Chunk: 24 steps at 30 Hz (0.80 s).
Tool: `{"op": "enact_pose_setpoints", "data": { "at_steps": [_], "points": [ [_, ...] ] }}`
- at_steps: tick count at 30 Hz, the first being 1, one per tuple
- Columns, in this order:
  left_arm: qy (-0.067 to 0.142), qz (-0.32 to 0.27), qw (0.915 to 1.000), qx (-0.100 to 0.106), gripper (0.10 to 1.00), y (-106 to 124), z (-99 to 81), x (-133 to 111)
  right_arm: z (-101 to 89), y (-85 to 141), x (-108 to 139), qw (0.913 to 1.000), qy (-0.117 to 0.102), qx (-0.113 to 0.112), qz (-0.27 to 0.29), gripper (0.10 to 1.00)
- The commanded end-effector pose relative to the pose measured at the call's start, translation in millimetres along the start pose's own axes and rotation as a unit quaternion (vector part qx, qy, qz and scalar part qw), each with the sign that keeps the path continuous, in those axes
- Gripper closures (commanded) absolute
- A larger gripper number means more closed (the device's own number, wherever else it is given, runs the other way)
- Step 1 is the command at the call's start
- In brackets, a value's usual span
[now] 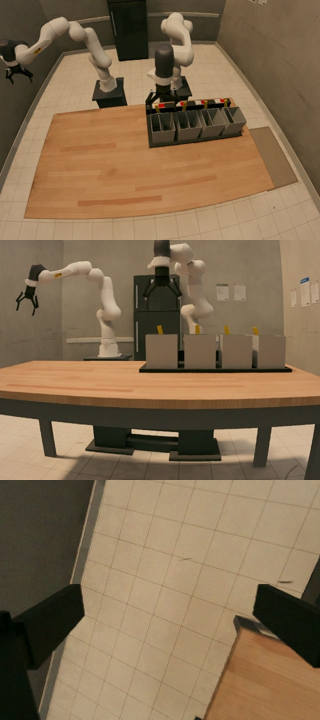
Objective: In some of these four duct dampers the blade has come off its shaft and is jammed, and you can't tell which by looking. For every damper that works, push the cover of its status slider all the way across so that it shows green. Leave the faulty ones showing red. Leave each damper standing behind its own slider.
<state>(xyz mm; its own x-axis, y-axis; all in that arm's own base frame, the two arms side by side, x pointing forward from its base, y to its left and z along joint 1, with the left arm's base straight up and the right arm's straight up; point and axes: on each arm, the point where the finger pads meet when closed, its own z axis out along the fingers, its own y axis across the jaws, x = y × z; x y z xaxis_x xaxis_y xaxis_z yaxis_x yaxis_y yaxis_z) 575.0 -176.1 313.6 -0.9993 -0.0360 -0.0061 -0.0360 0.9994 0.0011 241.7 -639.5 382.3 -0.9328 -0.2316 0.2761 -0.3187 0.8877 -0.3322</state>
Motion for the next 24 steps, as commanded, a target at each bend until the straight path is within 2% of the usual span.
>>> {"op": "enact_pose_setpoints", "data": {
  "at_steps": [1, 4, 7, 21, 24],
  "points": [
    [0.003, -0.003, 1.0000, 0.001, 0.098, 1, 1.1, 1, 1.6, 8, 12, 0.9988, -0.005, -0.019, -0.046, 0.098],
    [0.003, -0.003, 1.0000, 0.001, 0.098, 1, 1.1, 1, 2.0, 10, 15, 0.9986, -0.006, -0.021, -0.048, 0.098],
    [0.003, -0.003, 1.0000, 0.001, 0.098, 1, 1.1, 1, 3.5, 16, 30, 0.9977, -0.010, -0.034, -0.059, 0.098],
    [0.003, -0.003, 1.0000, 0.001, 0.098, 1, 1.1, 1, 5.4, 31, 64, 0.9944, -0.024, -0.060, -0.083, 0.098],
    [0.003, -0.003, 1.0000, 0.001, 0.098, 1, 1.1, 1, 5.6, 39, 77, 0.9925, -0.031, -0.071, -0.094, 0.098]
  ]
}}
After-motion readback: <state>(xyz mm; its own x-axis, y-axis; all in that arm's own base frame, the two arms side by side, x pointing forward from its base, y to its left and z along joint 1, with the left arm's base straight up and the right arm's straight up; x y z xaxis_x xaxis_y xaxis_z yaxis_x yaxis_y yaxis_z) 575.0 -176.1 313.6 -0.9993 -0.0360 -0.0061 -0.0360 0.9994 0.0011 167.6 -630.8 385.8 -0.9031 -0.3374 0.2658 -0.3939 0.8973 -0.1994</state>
